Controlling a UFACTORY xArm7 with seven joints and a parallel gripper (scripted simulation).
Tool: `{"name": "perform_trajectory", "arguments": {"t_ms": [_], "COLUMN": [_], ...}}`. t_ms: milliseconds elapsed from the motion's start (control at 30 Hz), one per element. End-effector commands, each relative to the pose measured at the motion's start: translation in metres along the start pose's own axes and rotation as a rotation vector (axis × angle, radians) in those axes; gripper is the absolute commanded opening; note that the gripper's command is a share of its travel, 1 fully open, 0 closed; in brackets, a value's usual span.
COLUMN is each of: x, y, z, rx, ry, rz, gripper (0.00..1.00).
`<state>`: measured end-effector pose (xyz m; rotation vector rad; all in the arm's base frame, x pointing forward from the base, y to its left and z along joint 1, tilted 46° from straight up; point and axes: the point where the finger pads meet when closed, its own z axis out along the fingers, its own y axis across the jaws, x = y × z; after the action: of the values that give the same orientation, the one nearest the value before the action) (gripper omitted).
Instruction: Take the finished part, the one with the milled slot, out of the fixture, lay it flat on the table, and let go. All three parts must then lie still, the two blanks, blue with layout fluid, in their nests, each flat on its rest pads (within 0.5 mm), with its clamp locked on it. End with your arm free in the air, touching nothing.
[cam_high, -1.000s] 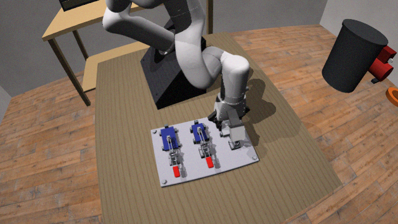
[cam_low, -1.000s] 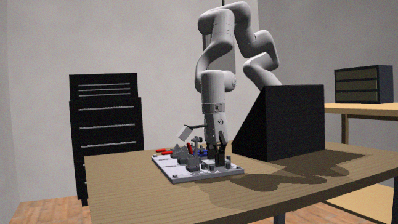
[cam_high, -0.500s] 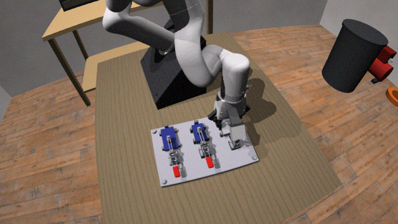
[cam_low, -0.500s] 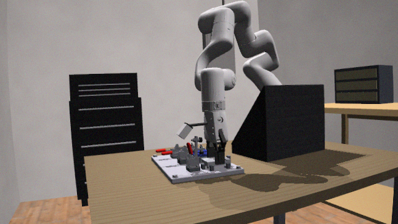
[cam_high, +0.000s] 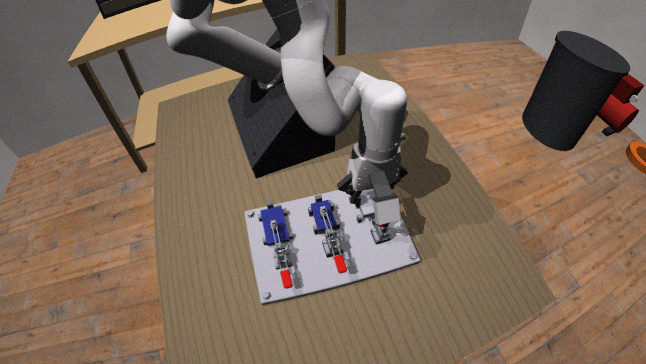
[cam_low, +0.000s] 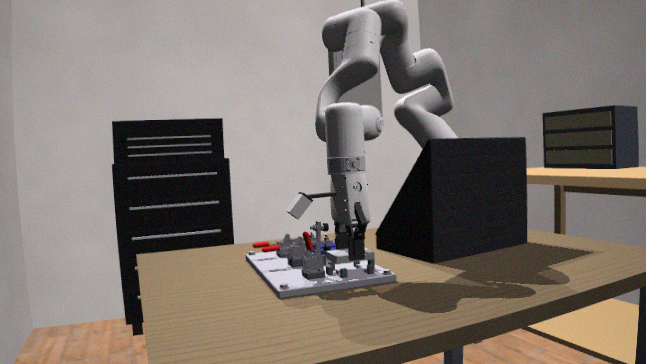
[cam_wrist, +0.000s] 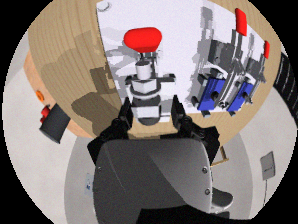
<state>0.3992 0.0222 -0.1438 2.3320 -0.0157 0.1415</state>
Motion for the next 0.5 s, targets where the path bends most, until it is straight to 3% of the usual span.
{"name": "perform_trajectory", "arguments": {"t_ms": [0,467], "x": [0.001,0.001], "y": [-0.0012,-0.0012], "z": [-0.0065,-0.0154], "rx": [0.003,0.003], "ry": [0.003,0.003], "rz": [0.0,0.0], "gripper": [0.0,0.0]}}
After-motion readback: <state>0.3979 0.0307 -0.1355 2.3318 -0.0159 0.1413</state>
